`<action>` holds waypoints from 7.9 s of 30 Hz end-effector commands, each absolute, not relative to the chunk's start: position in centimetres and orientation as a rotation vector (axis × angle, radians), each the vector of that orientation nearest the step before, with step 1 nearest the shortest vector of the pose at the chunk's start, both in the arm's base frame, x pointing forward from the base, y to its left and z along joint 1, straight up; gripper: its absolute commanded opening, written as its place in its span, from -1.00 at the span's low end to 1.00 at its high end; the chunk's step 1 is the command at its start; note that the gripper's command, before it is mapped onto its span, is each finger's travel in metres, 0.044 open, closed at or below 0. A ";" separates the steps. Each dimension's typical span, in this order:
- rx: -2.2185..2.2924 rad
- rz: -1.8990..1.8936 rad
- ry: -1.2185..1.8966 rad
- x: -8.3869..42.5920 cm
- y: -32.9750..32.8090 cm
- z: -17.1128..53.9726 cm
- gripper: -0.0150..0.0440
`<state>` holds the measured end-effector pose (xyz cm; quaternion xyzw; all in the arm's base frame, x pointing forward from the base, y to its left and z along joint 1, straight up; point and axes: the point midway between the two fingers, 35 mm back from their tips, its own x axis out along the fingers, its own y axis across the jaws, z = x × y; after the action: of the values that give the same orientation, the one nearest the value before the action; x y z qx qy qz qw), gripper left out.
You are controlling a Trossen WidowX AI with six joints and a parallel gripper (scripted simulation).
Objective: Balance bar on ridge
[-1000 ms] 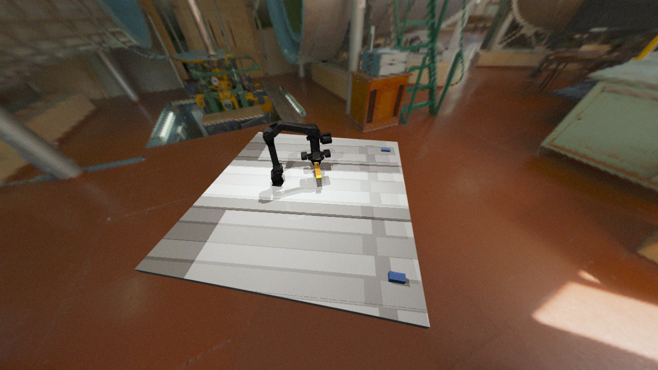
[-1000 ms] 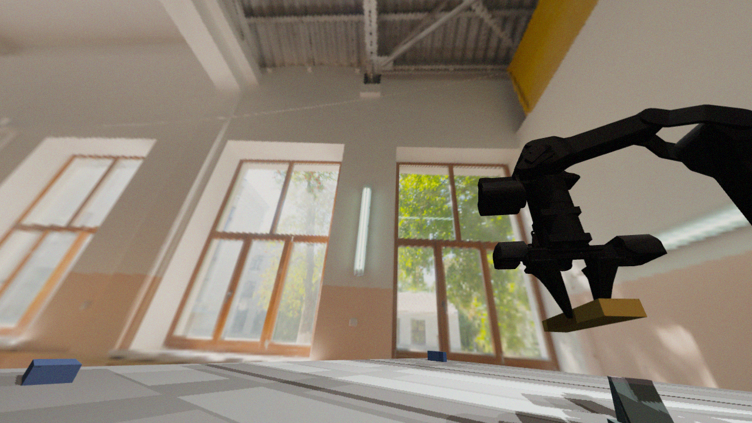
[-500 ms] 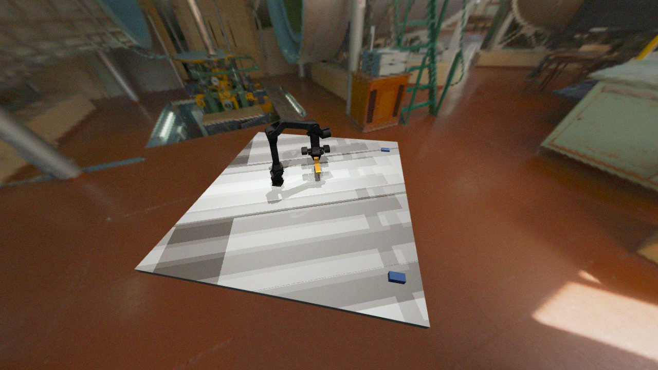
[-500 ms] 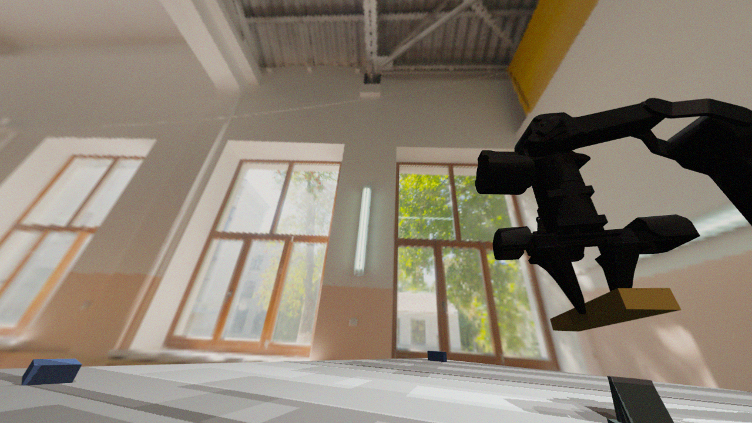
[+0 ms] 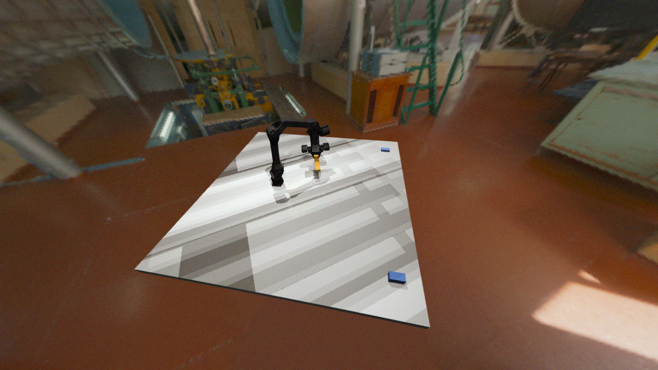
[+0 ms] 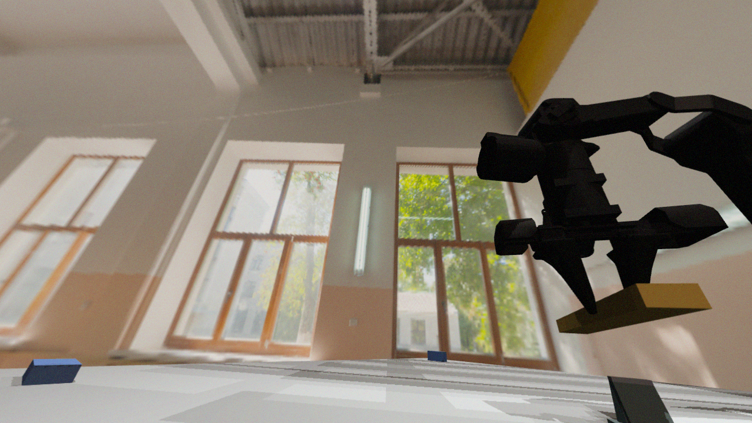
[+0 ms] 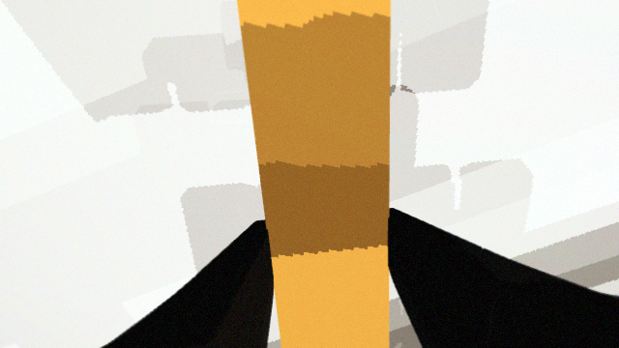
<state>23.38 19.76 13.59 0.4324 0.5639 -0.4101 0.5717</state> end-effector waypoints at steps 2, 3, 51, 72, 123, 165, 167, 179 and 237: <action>1.012 -0.971 1.327 23.3 20.0 12.7 -0.49; 1.012 -0.971 1.327 23.3 20.0 12.5 -0.49; 1.012 -0.971 1.327 23.3 19.8 9.6 -0.49; 1.012 -0.971 1.327 23.3 19.8 9.4 -0.49; 1.012 -0.971 1.327 23.3 19.8 9.0 -0.49; 1.012 -0.971 1.327 23.3 19.8 8.6 -0.49; 1.012 -0.971 1.327 23.3 19.8 8.6 -0.49; 1.012 -0.971 1.327 23.3 19.8 8.5 -0.49; 1.013 -0.967 1.324 23.3 19.8 8.8 0.07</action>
<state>23.35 19.79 8.80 0.4317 0.5641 -0.4119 0.5708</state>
